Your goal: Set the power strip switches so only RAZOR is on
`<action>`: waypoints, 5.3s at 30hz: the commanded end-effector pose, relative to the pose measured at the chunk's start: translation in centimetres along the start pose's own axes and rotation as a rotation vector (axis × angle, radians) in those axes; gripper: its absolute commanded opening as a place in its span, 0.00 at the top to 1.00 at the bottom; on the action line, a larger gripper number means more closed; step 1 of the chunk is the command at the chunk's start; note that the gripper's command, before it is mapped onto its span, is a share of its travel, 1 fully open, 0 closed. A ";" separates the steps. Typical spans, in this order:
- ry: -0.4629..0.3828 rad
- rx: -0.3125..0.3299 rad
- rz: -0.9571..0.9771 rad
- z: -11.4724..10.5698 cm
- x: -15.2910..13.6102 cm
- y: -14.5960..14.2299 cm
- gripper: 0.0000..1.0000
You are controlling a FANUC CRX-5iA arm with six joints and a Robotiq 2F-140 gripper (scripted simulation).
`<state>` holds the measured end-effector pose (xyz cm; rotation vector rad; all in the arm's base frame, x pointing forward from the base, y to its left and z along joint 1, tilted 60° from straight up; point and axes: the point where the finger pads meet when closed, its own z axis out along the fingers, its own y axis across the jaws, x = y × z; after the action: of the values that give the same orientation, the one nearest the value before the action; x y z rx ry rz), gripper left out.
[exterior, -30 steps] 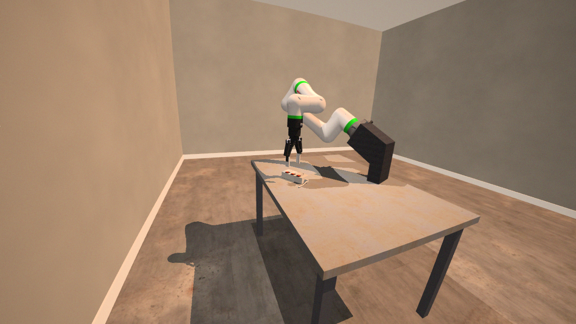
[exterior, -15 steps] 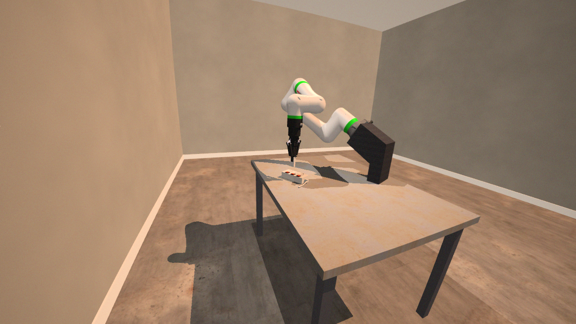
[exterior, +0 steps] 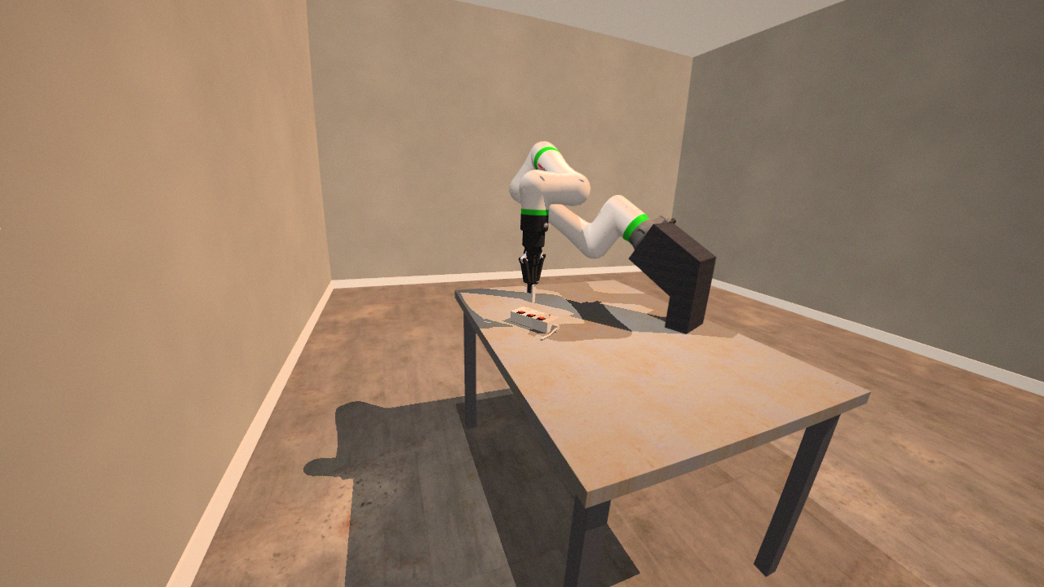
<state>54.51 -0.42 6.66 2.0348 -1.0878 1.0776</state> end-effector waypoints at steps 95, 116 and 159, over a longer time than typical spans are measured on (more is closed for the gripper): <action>0.000 0.000 0.000 4.4 0.1 -0.1 1.00; 0.000 0.000 0.000 4.6 0.1 -0.1 1.00; 0.000 0.000 0.000 5.1 0.1 -0.1 1.00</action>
<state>56.57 -4.47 4.10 2.0352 -1.0874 1.0782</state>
